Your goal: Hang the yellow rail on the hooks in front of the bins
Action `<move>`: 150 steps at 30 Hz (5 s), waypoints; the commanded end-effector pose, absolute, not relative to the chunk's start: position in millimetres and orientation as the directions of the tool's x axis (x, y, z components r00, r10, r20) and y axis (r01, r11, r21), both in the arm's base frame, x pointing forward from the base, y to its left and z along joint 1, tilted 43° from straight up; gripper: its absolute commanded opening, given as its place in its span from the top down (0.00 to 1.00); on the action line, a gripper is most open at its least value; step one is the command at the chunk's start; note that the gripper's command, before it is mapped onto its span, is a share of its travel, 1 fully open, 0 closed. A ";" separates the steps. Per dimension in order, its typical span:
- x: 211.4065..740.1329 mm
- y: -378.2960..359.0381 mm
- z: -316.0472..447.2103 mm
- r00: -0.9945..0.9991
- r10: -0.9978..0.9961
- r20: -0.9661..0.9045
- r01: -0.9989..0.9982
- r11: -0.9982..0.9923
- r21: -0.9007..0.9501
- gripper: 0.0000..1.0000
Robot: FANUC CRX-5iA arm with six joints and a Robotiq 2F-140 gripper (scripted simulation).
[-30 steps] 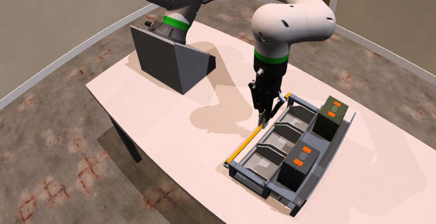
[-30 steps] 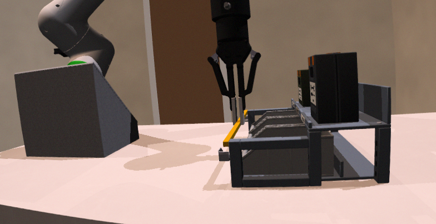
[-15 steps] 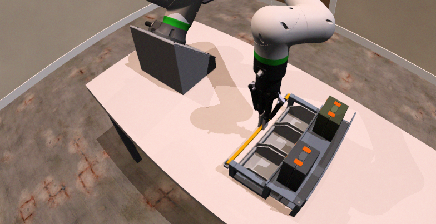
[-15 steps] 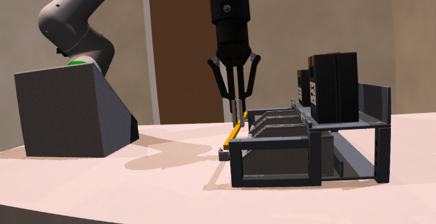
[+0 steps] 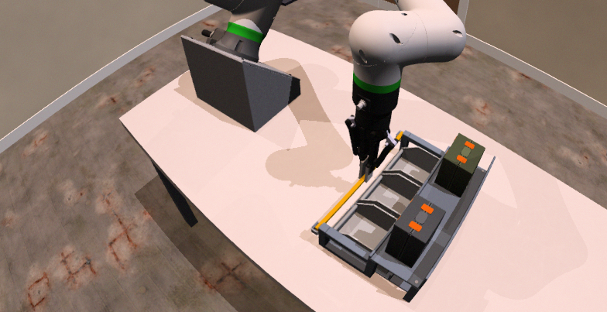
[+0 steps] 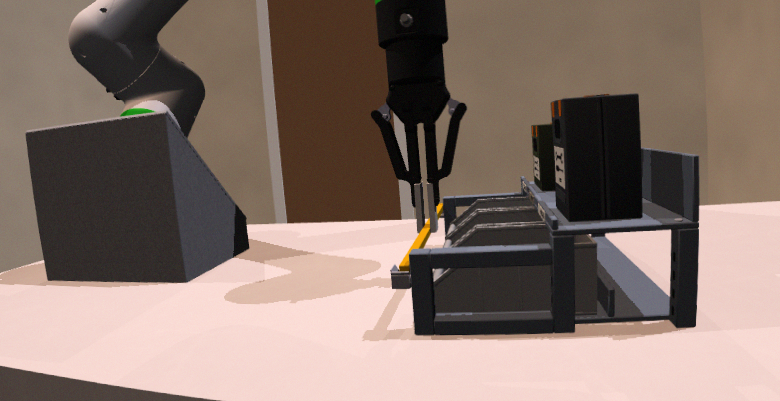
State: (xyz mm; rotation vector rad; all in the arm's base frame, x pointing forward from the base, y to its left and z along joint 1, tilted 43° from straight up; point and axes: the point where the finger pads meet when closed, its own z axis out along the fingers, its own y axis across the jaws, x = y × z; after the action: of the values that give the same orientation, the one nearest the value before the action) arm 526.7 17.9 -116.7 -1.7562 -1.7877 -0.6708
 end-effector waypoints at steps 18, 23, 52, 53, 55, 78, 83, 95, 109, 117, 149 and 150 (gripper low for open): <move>526.3 20.4 -119.6 -0.004 0.731 0.683 0.999 0.026 -0.022 1.00; 526.3 21.2 -120.4 -0.004 0.731 0.683 0.999 0.026 -0.022 1.00; 526.2 23.5 -122.9 -0.004 0.731 0.683 0.999 0.026 -0.022 1.00; 526.2 23.5 -122.9 -0.004 0.731 0.683 0.999 0.026 -0.022 1.00; 526.2 23.2 -122.5 -0.005 0.731 0.683 0.999 0.026 -0.021 0.70; 526.2 23.2 -122.5 -0.005 0.731 0.683 0.999 0.026 -0.021 0.70; 526.2 23.2 -122.5 -0.005 0.731 0.683 0.999 0.026 -0.021 0.70; 526.2 23.2 -122.5 -0.005 0.731 0.683 0.999 0.026 -0.021 0.70; 527.8 -9.6 -87.5 -0.004 0.731 0.683 0.999 0.026 -0.022 0.70; 528.2 -17.7 -78.7 -0.004 0.731 0.683 0.999 0.026 -0.022 0.70; 529.3 -38.2 -56.8 -0.004 0.730 0.683 0.999 0.026 -0.022 0.70; 529.3 -38.2 -56.8 -0.004 0.730 0.683 0.999 0.026 -0.022 0.70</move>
State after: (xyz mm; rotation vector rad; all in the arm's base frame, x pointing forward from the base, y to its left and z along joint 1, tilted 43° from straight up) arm 529.1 -38.1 -56.8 -1.7562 -1.7877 -0.6708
